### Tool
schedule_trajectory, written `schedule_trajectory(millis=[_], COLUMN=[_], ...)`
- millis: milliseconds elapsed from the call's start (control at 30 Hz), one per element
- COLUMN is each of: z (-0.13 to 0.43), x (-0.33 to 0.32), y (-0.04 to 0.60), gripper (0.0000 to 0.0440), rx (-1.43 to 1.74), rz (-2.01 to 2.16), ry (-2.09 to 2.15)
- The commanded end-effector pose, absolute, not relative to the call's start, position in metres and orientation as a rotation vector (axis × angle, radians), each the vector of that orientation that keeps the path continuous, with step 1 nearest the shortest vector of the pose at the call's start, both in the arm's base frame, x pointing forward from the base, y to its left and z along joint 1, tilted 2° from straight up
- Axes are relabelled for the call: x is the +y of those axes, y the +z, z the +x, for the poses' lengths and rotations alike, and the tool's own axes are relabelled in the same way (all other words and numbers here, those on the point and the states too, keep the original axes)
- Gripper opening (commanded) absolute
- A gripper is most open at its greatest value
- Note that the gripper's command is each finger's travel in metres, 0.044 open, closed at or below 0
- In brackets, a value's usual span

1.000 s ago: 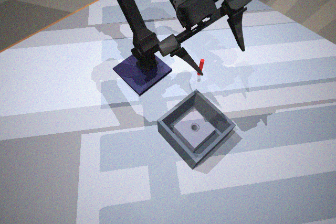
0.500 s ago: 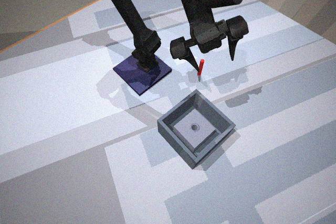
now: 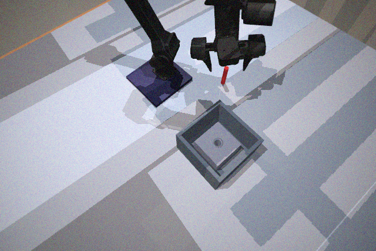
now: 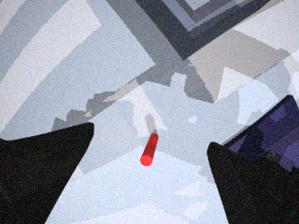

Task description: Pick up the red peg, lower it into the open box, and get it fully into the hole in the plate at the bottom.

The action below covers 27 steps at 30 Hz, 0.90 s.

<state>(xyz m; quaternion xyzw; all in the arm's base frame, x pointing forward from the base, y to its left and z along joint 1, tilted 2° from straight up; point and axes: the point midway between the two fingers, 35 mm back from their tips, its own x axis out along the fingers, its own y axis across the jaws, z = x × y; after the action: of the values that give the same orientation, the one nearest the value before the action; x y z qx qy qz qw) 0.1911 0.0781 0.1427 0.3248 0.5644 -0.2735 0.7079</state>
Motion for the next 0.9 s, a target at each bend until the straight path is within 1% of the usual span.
schedule_trajectory(millis=[0, 433, 567, 600, 667, 867], z=[0.183, 0.183, 0.182, 0.182, 0.181, 0.175], x=[0.086, 0.102, 0.104, 0.104, 0.104, 0.103], y=[0.123, 0.06, 0.046, 0.043, 0.039, 0.034], gripper=[0.044, 0.044, 0.043, 0.0418, 0.0377, 0.0221], rx=[1.287, 1.277, 1.269, 1.269, 1.271, 1.308], rz=[0.737, 0.819, 0.846, 0.853, 0.866, 0.883], ry=[-0.661, -0.696, -0.702, -0.706, -0.717, -0.743])
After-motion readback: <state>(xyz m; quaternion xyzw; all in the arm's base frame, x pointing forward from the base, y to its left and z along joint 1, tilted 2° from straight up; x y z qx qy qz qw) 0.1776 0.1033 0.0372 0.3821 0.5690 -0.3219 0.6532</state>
